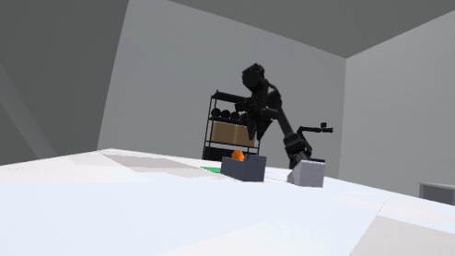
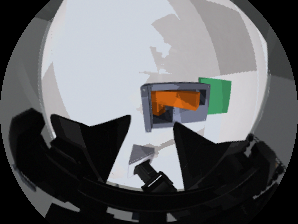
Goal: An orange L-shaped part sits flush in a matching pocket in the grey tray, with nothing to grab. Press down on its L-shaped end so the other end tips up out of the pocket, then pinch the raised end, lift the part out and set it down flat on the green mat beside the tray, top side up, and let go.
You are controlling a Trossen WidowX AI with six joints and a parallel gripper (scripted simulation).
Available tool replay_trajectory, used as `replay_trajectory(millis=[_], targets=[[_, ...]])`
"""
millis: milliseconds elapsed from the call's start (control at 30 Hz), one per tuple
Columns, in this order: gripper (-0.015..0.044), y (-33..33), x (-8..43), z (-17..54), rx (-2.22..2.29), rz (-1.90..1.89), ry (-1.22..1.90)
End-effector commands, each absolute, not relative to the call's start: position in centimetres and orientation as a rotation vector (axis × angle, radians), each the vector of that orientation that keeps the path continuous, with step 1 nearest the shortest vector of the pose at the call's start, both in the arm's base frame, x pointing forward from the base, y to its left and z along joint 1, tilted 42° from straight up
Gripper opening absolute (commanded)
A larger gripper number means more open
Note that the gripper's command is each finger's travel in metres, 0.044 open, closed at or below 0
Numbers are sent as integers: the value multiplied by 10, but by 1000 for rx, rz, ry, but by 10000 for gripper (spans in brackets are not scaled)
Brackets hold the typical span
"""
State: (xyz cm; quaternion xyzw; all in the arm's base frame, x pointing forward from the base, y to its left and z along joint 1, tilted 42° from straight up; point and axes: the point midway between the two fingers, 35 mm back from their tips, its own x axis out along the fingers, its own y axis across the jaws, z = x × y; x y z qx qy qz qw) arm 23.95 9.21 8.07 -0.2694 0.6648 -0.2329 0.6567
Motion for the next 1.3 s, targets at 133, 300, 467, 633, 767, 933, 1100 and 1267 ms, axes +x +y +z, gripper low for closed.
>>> replay_trajectory(millis=[133, 300, 467, 633, 767, 933, 1100, 1267], targets=[[280, 66, 259, 110, 33, -1049, 1147], [280, 49, 267, 126, 406, -1304, 875], [280, 48, 267, 127, 441, -1326, 846], [280, 48, 267, 127, 441, -1326, 846], [280, 44, 268, 123, 441, -1326, 846], [280, 30, 268, 107, 441, -1326, 845], [280, 26, 268, 103, 441, -1326, 845], [280, 22, 268, 98, 441, -1326, 845]])
